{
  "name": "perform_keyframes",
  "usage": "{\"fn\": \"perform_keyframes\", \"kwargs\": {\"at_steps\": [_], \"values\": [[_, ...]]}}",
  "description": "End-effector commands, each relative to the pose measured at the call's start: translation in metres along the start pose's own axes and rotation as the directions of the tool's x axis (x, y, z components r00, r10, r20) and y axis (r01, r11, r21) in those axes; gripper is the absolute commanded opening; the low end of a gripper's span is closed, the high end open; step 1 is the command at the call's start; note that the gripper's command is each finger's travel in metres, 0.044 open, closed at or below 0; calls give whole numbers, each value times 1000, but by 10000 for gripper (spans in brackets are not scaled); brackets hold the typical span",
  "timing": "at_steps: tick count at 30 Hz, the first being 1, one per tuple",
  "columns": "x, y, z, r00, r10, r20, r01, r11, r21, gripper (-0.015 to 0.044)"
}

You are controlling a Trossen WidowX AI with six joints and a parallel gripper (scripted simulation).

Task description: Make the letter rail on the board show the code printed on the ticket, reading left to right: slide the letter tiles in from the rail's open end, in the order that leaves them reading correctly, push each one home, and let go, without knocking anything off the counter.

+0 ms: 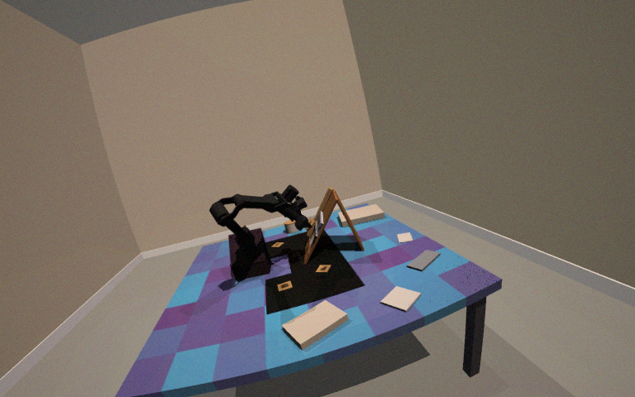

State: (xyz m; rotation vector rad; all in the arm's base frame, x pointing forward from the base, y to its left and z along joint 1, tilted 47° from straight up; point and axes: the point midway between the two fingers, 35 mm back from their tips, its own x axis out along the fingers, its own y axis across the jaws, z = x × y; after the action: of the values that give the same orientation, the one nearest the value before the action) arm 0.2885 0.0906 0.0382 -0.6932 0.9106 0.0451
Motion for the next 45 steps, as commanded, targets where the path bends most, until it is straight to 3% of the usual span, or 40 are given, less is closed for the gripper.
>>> {"fn": "perform_keyframes", "kwargs": {"at_steps": [1,32,45], "values": [[-7,-16,2,999,-24,41,24,1000,-8,0],[-67,-136,-13,889,-396,230,379,918,117,0],[-43,-147,-5,888,-398,230,380,917,118,0]]}}
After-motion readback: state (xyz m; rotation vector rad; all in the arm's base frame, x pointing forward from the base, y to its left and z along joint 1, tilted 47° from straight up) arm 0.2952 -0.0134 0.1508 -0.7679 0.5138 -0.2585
